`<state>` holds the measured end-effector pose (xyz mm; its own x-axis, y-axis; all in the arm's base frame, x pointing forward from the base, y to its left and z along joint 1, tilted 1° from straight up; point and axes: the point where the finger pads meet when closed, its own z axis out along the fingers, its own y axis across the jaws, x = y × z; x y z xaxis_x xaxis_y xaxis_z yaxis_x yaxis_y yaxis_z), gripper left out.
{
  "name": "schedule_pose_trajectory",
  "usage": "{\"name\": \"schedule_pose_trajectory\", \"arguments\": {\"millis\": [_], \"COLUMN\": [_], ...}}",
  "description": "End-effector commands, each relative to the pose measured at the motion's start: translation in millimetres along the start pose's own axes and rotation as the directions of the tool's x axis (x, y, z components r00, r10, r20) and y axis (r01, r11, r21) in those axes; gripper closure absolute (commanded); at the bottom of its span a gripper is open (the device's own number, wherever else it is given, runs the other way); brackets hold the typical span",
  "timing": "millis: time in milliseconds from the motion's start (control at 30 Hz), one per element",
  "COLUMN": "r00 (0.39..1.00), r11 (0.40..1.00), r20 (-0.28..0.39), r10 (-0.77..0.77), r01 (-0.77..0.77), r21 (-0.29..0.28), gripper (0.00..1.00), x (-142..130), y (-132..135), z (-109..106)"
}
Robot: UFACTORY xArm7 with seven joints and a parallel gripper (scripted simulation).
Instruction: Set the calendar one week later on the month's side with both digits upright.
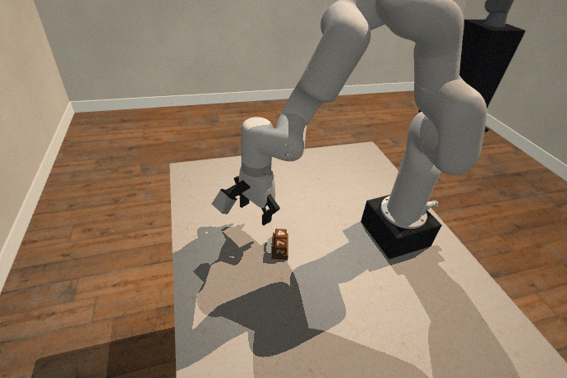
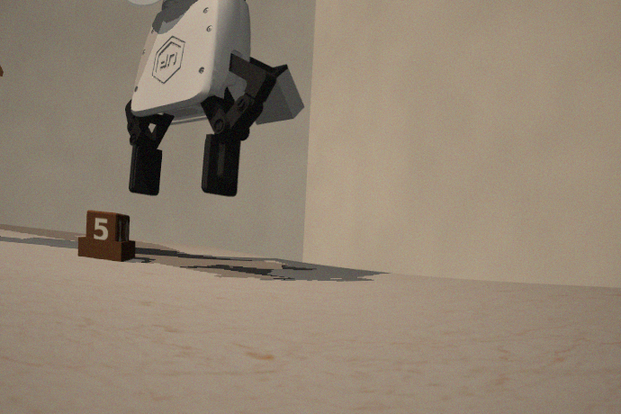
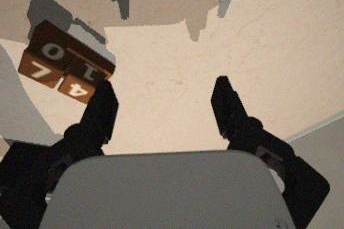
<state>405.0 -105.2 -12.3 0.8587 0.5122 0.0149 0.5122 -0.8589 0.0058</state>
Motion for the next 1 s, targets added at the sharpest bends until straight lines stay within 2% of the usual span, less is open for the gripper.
{"name": "schedule_pose_trajectory", "arguments": {"millis": [0,967], "r00": [1.0,1.0], "r11": [1.0,1.0], "r20": [-0.003,-0.003], "r10": [0.002,0.002], "r01": [-0.002,-0.002], "r21": [-0.003,-0.003], "gripper": [0.0,0.0], "x": [-2.3,-2.8], "y": [14.4,17.0], "z": [0.9,15.4]}}
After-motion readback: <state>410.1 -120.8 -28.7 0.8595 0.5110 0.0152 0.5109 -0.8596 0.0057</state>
